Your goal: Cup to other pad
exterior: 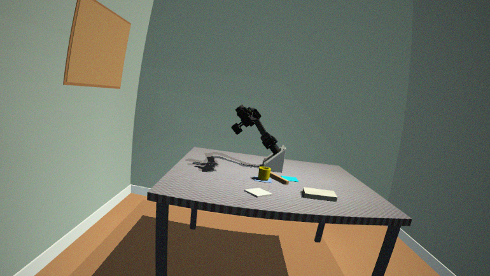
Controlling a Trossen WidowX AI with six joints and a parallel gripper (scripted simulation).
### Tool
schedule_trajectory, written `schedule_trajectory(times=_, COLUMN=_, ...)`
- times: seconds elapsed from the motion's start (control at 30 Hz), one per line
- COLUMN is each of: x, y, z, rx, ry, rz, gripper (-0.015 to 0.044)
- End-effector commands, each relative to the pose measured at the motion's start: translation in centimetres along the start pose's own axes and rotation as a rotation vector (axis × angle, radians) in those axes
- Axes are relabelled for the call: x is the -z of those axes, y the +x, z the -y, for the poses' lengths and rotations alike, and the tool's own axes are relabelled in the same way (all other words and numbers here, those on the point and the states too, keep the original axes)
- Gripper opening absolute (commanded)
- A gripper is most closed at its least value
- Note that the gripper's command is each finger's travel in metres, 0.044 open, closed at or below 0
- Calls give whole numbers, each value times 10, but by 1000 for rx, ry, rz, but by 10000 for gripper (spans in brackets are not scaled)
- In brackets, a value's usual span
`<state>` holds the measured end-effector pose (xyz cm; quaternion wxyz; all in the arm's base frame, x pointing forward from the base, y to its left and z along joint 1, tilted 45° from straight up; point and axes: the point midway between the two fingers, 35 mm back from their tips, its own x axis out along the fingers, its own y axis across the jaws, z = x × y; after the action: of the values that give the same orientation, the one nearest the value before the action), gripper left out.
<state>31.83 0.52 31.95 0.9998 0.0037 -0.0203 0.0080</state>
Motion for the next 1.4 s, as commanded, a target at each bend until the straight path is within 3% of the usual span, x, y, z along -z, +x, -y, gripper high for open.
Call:
schedule_trajectory(times=0.0, x=3, y=2, z=0, rx=4, ry=-6, rz=-14, gripper=374)
schedule_trajectory(times=0.27, x=127, y=35, z=3, rx=71, ry=-396, rz=-643, gripper=167)
schedule_trajectory(times=0.47, x=203, y=18, z=9, rx=-17, ry=-853, rz=-1141, gripper=167)
schedule_trajectory(times=0.7, x=247, y=-12, z=17, rx=-278, ry=-1432, rz=-1626, gripper=167)
schedule_trajectory(times=0.8, x=251, y=-15, z=17, rx=-330, ry=-1520, rz=-1689, gripper=167)
schedule_trajectory(times=1.37, x=260, y=-11, z=24, rx=-331, ry=-1519, rz=-1689, gripper=167)
